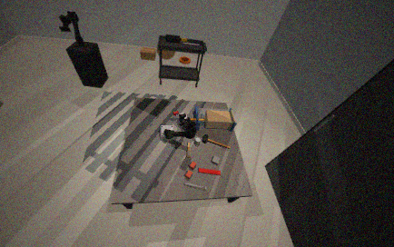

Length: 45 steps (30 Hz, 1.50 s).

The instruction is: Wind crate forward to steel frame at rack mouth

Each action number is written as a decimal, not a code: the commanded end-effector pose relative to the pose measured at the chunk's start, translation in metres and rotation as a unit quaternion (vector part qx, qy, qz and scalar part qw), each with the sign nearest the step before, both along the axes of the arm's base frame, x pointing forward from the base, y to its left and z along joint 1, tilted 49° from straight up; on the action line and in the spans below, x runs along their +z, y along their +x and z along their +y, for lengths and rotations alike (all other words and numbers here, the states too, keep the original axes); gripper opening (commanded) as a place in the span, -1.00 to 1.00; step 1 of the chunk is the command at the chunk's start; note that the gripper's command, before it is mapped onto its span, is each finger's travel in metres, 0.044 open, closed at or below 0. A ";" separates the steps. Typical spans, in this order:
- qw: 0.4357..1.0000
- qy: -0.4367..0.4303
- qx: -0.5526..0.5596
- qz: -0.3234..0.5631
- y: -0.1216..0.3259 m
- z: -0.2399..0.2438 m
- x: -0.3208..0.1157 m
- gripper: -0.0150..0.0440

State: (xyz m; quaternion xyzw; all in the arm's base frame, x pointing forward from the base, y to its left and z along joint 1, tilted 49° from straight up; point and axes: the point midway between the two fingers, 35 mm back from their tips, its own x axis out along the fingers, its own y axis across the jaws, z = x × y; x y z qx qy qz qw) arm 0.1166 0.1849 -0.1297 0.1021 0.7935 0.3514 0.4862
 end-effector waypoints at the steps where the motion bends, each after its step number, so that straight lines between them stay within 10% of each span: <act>1: 1.000 0.004 -0.001 -0.001 0.004 -0.001 0.002 -0.49; 45: 1.000 0.003 0.000 0.000 0.006 -0.008 -0.004 -0.49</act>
